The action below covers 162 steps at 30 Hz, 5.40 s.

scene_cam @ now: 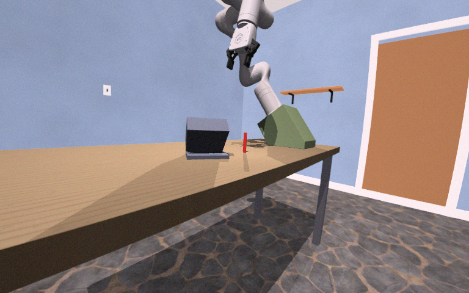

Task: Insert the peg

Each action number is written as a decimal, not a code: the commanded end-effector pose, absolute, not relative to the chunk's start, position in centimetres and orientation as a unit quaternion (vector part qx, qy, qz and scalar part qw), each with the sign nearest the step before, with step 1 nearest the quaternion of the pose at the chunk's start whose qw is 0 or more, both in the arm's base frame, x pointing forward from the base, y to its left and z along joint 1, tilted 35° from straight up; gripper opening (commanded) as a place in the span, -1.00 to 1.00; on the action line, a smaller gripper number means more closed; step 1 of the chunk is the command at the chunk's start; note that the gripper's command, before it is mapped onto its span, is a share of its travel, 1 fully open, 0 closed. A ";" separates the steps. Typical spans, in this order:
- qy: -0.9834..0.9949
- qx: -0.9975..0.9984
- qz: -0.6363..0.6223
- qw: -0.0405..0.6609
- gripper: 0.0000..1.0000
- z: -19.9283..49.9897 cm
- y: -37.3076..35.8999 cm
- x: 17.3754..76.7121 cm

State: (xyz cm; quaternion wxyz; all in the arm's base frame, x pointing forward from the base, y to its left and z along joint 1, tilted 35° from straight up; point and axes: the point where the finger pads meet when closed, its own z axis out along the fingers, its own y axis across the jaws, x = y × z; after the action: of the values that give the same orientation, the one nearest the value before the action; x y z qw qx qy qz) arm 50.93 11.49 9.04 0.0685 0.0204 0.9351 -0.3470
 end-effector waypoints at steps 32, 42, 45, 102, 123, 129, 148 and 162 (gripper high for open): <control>0.885 0.314 -0.305 0.157 1.00 4.2 9.3 51.2; 0.850 0.402 -0.287 0.181 1.00 2.6 8.5 51.2; 0.837 0.431 -0.281 0.188 1.00 2.1 8.3 51.1; 0.492 0.812 -0.161 0.269 1.00 -6.5 4.3 49.6; 0.308 0.902 -0.112 0.282 1.00 -9.7 2.8 48.4; 0.248 0.921 -0.097 0.283 1.00 -10.8 2.3 48.0; 0.241 0.923 -0.095 0.284 1.00 -12.6 1.1 47.9; 0.241 0.923 -0.095 0.284 1.00 -14.1 0.0 47.8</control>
State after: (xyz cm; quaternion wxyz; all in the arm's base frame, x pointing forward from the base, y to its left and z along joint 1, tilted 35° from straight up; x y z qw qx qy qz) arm 47.75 0.31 -13.68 0.2836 0.9231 0.2411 -0.0962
